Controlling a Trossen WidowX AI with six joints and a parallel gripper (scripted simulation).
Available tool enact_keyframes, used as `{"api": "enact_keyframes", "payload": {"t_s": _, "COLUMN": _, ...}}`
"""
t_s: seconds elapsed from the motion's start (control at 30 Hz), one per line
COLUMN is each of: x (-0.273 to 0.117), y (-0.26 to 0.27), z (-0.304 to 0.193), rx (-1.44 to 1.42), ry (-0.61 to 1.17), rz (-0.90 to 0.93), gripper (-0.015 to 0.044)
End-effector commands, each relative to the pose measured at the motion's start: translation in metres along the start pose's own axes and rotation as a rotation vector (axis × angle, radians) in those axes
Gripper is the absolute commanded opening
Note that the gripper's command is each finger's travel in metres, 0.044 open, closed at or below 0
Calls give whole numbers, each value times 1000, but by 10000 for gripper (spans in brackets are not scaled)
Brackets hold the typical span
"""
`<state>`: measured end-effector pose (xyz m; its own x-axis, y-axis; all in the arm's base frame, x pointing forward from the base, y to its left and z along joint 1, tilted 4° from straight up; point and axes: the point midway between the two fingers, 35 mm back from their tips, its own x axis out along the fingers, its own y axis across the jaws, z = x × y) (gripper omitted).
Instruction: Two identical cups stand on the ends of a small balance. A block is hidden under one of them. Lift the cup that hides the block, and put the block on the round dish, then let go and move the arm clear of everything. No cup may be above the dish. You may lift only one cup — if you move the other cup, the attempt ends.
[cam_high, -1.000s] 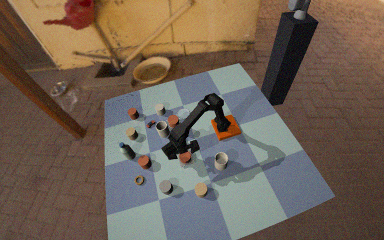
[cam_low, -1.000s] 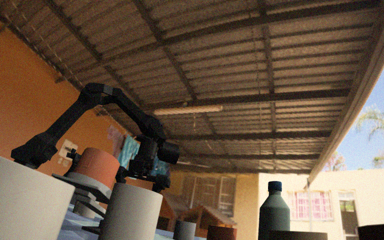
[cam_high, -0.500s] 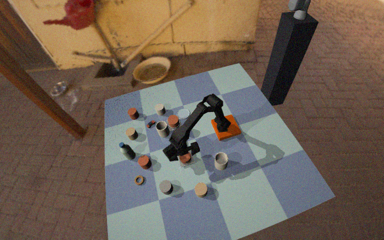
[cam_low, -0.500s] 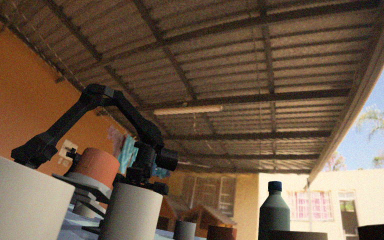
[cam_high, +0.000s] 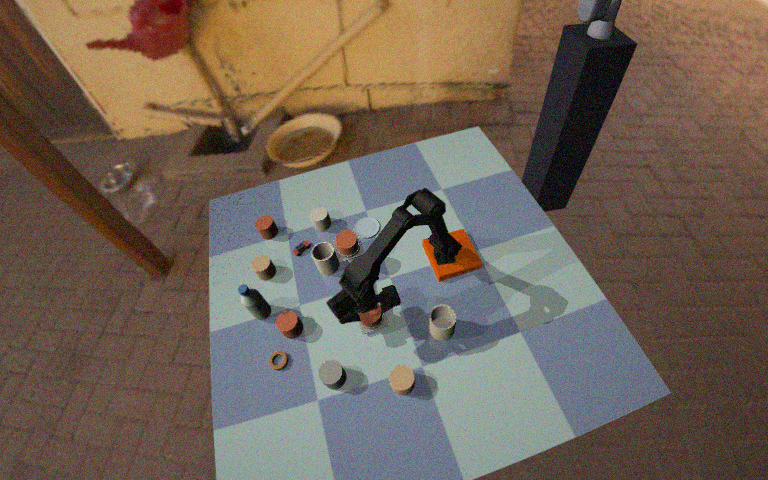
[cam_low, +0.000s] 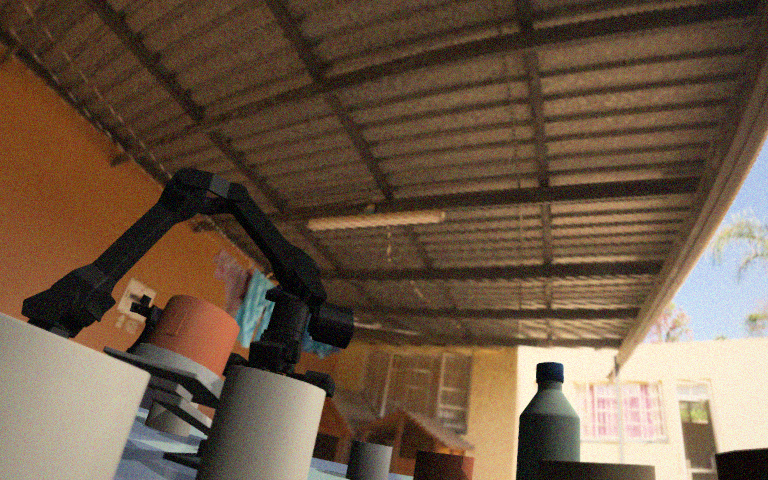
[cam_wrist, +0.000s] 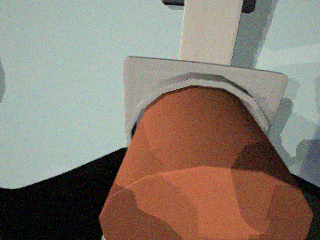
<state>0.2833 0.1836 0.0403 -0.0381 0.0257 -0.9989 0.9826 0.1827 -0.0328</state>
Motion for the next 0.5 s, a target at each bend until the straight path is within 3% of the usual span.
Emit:
{"api": "enact_keyframes", "payload": {"t_s": 0.0, "x": 1, "y": 0, "z": 0, "rx": 6, "ry": -4, "rz": 0, "gripper": 262}}
{"api": "enact_keyframes", "payload": {"t_s": 0.33, "x": -8, "y": 2, "z": 0, "rx": 6, "ry": -4, "rz": 1, "gripper": 0}}
{"api": "enact_keyframes", "payload": {"t_s": 0.47, "x": -13, "y": 3, "z": -1, "rx": 6, "ry": -4, "rz": 1, "gripper": 0}}
